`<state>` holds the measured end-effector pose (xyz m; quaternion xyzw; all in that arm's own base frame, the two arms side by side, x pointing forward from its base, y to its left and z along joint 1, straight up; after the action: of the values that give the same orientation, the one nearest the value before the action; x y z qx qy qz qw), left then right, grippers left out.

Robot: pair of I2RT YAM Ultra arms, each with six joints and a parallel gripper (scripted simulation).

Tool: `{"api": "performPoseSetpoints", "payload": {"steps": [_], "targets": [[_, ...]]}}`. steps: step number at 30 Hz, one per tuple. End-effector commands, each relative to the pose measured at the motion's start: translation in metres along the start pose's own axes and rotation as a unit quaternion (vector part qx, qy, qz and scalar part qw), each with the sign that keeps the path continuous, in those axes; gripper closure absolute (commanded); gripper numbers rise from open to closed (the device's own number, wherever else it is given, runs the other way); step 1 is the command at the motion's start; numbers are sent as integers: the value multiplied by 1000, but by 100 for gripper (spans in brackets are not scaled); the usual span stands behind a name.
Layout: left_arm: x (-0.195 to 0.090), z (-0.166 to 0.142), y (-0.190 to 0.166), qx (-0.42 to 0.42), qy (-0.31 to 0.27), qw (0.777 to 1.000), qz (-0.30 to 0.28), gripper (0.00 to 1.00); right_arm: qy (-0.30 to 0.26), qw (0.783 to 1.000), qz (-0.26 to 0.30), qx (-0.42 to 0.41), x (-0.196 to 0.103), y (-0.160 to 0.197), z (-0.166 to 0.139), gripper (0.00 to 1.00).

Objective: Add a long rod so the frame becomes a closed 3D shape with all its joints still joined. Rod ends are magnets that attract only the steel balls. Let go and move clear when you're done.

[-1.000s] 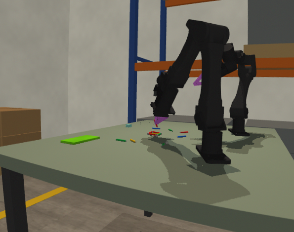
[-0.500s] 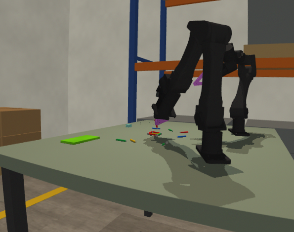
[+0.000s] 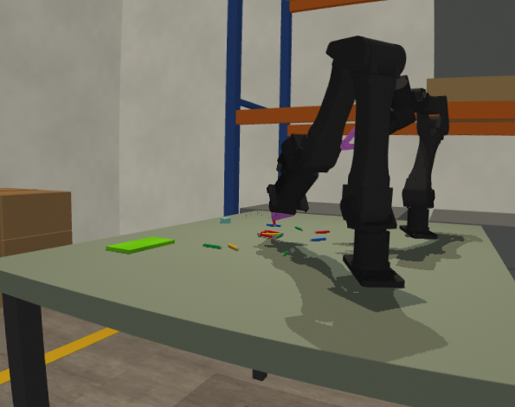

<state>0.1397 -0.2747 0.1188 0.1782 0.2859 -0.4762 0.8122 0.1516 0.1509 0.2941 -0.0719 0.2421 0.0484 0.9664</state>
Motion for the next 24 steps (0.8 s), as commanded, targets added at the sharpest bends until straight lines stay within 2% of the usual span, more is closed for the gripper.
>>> {"api": "performPoseSetpoints", "payload": {"steps": [1,4,24], "targets": [[-4,13,3,1,-53,999,1,100,-6,1000,-2,1,-3,0,4,0],[-4,14,3,4,-67,998,-4,100,-6,1000,-2,1,-3,0,4,0],[-3,10,3,4,-62,998,-3,100,-6,1000,-2,1,-3,0,4,0]]}}
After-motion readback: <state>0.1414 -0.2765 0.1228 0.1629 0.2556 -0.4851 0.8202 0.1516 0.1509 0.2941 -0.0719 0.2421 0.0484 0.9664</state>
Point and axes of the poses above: on each arm, the point where the finger pads meet when closed, its own x axis out along the fingers, its own y axis across the jaws, z = x × y, the point moved 10 cm from there along -x, back along the fingers, and after that the axes turned 8 degrees about -x, right-handed, at the moved point
